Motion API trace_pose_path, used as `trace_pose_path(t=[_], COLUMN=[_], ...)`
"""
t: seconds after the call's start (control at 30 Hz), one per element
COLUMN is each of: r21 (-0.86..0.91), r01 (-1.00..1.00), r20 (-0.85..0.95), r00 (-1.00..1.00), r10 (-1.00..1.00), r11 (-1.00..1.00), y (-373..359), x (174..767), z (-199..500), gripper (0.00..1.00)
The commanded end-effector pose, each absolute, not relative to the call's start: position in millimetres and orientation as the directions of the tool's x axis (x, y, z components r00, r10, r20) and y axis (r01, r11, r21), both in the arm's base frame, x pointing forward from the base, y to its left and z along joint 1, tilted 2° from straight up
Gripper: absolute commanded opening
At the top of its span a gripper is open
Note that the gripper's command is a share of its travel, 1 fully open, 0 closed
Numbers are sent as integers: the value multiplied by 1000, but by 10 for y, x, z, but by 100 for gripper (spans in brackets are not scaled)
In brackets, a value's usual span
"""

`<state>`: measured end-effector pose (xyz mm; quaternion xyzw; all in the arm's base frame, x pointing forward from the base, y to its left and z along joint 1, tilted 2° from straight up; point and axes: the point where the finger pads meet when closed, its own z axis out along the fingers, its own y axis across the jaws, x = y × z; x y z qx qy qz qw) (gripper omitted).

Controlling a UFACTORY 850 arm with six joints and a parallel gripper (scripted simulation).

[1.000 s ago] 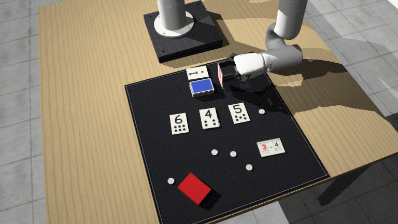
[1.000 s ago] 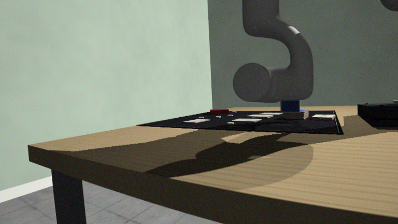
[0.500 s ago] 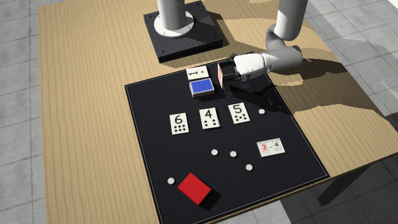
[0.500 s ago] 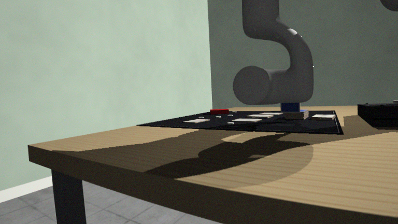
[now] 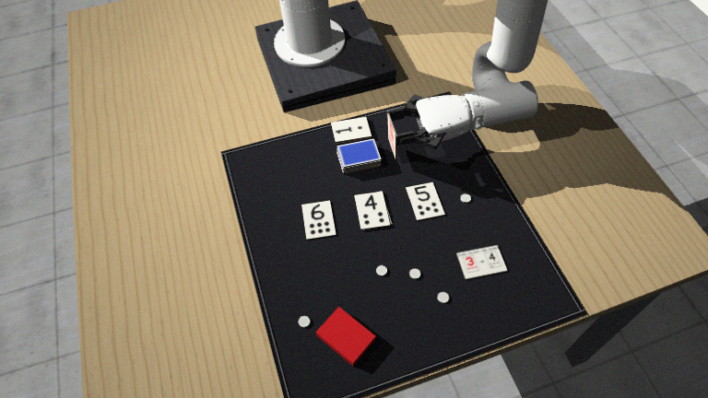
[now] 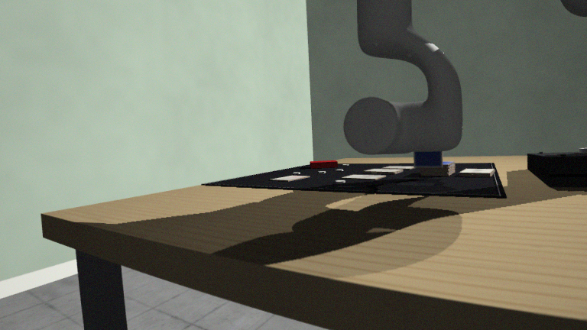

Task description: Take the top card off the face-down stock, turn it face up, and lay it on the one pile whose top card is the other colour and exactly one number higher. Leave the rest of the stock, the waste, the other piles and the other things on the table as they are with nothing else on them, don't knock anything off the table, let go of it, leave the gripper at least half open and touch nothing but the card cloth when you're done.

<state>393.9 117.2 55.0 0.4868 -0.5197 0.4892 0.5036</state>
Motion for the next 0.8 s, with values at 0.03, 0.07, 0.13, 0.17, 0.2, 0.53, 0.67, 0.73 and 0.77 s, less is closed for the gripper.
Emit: trace_pose_path(t=[0.03, 0.07, 0.13, 0.17, 0.2, 0.53, 0.67, 0.73, 0.77], r21=[-19, -19, -19, -19, -19, -19, -19, -19, -19], r01=[-999, -999, -999, -999, -999, -999, -999, -999, -999], r20=[1000, 1000, 1000, 1000, 1000, 1000, 1000, 1000, 1000], r00=[-20, -20, -20, -20, -20, -20, -20, -20, -20], r10=[-14, -14, -14, -14, -14, -14, -14, -14, -14], r11=[47, 47, 47, 47, 47, 47, 47, 47, 47], y=[1176, 1176, 1176, 1176, 1176, 1175, 1170, 1166, 1164], x=[3944, 3944, 3944, 3944, 3944, 3944, 3944, 3943, 3943], z=[554, 554, 554, 554, 554, 549, 530, 514, 504], gripper=[71, 71, 71, 71, 71, 71, 71, 71, 71])
